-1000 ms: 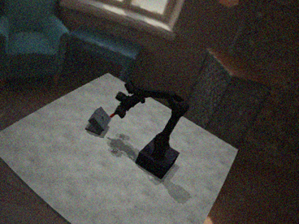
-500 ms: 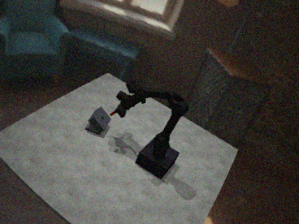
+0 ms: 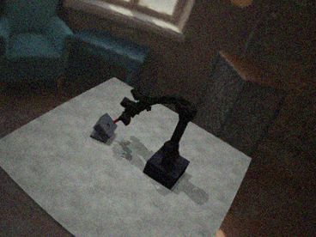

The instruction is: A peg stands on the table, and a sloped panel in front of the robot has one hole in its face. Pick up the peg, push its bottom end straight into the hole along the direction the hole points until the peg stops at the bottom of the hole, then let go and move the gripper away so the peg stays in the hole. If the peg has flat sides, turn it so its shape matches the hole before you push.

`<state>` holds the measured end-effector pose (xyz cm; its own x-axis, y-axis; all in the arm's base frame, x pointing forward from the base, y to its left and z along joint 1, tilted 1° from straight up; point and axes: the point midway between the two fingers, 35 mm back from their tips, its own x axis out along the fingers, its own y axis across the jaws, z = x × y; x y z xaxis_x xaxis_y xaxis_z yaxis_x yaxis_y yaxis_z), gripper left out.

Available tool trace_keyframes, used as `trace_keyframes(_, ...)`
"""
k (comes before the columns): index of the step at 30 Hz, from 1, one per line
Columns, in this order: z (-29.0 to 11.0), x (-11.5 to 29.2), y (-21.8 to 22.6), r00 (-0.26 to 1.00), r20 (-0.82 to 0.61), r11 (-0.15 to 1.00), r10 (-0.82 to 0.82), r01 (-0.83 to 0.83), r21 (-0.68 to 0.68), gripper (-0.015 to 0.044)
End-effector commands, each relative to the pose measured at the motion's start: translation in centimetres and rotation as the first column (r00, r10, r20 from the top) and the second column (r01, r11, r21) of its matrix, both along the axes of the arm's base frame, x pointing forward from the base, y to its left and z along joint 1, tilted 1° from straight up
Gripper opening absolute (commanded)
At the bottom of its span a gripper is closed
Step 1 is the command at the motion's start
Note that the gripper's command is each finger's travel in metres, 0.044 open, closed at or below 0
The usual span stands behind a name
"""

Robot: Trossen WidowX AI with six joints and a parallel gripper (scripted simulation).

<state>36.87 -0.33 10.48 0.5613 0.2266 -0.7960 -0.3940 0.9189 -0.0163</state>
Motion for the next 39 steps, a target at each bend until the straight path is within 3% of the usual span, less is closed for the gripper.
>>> trace_keyframes(1, -0.7, 0.4, 0.0, 1.000, 0.003, 1.000, 0.003, -0.003, -0.003, 0.0000)
trace_keyframes(39, -3.3, 2.4, 0.6, 1.000, 0.025, 1.000, 0.006, -0.006, -0.007, 0.0000)
